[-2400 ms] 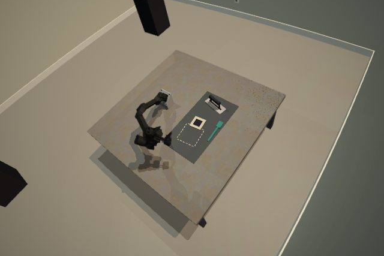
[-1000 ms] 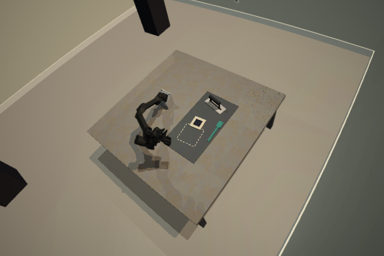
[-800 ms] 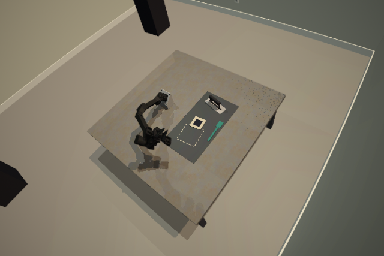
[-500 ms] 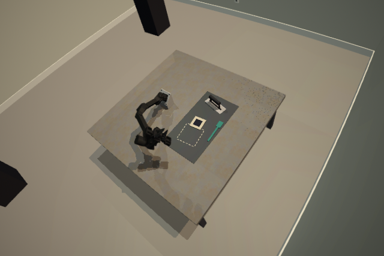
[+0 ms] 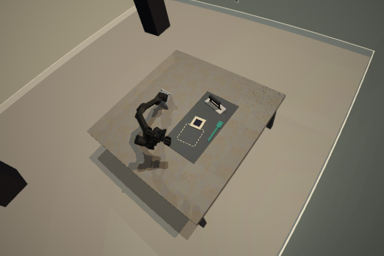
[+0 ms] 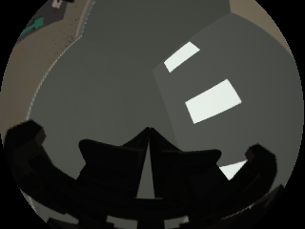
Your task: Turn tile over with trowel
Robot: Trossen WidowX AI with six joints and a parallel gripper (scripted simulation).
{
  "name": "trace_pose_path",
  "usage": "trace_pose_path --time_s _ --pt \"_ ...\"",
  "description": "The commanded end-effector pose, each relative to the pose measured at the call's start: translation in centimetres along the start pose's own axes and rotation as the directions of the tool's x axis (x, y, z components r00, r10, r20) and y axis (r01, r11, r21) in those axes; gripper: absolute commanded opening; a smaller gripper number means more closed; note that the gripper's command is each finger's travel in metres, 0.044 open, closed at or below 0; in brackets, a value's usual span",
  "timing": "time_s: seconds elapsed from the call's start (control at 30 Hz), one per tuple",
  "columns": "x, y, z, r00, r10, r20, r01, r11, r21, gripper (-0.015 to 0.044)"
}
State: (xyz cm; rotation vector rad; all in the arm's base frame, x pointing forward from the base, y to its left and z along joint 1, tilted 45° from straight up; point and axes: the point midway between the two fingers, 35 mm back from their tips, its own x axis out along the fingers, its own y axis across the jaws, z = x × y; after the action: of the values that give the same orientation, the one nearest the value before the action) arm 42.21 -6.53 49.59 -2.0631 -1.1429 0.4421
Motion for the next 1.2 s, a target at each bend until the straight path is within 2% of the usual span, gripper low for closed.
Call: trace_pose_path --time_s 0.0,0.17,0.37,0.53,0.67,0.87,1.17 --pt "0.0 0.0 0.0 1.000 0.000 0.000 0.000 1.000 0.000 0.0000" --pt "0.0 0.0 0.0 1.000 0.000 0.000 0.000 1.000 0.000 0.0000" --pt "0.0 0.1 0.0 1.000 0.000 -0.001 0.000 1.000 0.006 0.0153" --pt "1.3 1.7 -0.5 0.999 -0.002 -0.033 0.007 0.988 0.153 0.0270" --pt "2.4 3.2 -0.8 0.998 0.003 -0.060 0.015 0.958 0.286 0.0270" --pt "2.8 5.1 -1.5 0.990 0.049 -0.134 0.008 0.920 0.391 0.0270" --pt "5.2 8.3 -0.5 0.986 0.087 -0.142 0.017 0.796 0.605 0.0270"
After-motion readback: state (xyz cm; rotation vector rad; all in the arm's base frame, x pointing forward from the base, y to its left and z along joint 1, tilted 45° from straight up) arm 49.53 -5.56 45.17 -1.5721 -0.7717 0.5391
